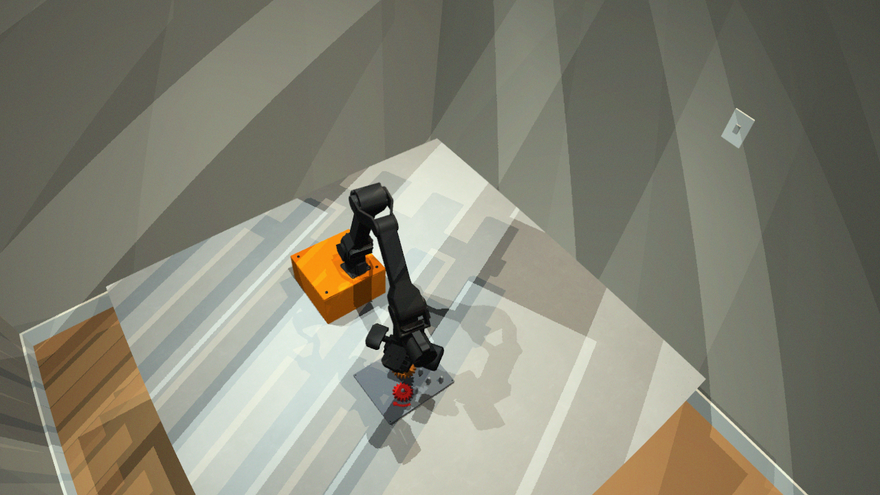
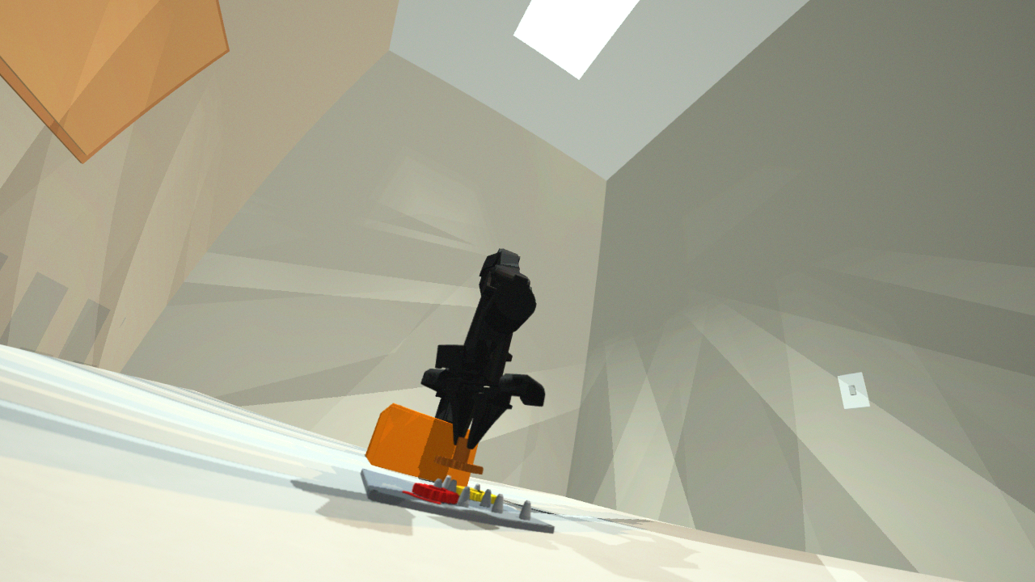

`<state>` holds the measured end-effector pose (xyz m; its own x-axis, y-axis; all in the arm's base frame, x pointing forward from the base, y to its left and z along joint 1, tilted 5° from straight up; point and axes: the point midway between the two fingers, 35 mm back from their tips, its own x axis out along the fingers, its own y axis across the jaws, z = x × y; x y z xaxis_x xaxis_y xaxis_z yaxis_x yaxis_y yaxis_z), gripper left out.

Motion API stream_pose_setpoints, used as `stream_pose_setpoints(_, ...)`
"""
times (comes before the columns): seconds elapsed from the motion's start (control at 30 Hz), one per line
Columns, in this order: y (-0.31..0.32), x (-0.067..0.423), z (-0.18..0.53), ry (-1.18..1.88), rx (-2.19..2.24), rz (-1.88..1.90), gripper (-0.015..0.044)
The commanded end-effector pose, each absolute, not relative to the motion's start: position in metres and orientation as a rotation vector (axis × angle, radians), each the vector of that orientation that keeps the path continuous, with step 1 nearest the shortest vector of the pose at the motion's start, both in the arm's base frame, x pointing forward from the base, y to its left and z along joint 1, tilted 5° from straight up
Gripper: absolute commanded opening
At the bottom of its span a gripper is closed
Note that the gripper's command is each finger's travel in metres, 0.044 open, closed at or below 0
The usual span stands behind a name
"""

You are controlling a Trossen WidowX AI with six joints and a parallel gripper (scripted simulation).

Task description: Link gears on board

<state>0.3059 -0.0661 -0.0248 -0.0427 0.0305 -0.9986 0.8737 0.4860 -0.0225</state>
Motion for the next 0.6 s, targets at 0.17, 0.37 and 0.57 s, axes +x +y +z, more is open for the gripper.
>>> stream_pose_setpoints(0.17, -0.066, 0.305, -0.039, 1.446, 0.878, -0.880, 0.0000)
stream_pose_setpoints(0.37, -0.065, 0.304, -0.048, 1.412, 0.952, -0.959, 0.0000)
stream_pose_setpoints(0.57, -0.066, 0.303, -0.053, 1.379, 1.016, -1.027, 0.0000)
